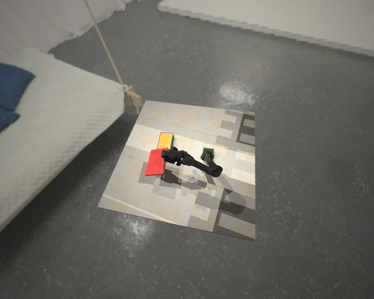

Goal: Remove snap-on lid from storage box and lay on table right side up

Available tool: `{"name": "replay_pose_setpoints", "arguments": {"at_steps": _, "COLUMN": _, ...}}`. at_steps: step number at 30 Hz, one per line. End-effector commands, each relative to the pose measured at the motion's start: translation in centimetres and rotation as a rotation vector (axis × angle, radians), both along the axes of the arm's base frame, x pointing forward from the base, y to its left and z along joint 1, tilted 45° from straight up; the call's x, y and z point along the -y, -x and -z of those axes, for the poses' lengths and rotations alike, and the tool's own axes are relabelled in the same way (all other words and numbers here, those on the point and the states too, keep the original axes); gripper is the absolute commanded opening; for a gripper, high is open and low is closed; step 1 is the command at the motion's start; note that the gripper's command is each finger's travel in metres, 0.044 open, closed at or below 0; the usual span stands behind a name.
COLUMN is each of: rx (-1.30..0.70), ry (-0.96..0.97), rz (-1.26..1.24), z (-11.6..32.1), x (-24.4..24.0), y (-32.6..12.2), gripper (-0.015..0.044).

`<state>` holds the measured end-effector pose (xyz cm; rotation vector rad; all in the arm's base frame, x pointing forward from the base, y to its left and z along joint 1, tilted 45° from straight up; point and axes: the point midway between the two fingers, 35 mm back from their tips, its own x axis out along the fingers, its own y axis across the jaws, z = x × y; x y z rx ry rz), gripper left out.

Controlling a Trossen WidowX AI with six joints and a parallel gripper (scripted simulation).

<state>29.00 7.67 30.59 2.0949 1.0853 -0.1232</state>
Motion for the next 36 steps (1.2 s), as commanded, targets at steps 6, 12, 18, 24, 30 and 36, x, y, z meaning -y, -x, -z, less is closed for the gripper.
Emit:
{"name": "replay_pose_setpoints", "arguments": {"at_steps": 6, "rx": 0.010, "ry": 0.002, "rz": 0.011, "z": -1.6, "x": -1.0, "y": 0.5, "gripper": 0.0000}}
{"name": "replay_pose_setpoints", "arguments": {"at_steps": 12, "rx": 0.010, "ry": 0.002, "rz": 0.011, "z": -2.4, "x": -1.8, "y": 0.8, "gripper": 0.0000}}
{"name": "replay_pose_setpoints", "arguments": {"at_steps": 18, "rx": 0.010, "ry": 0.002, "rz": 0.011, "z": -3.3, "x": -2.5, "y": 1.2, "gripper": 0.0000}}
{"name": "replay_pose_setpoints", "arguments": {"at_steps": 24, "rx": 0.011, "ry": 0.001, "rz": 0.011, "z": -4.1, "x": -3.3, "y": 1.5, "gripper": 0.0000}}
{"name": "replay_pose_setpoints", "arguments": {"at_steps": 30, "rx": 0.011, "ry": 0.001, "rz": 0.011, "z": -5.0, "x": -4.1, "y": 1.9, "gripper": 0.0000}}
{"name": "replay_pose_setpoints", "arguments": {"at_steps": 36, "rx": 0.011, "ry": 0.001, "rz": 0.011, "z": -4.7, "x": -4.2, "y": 1.9, "gripper": 0.0000}}
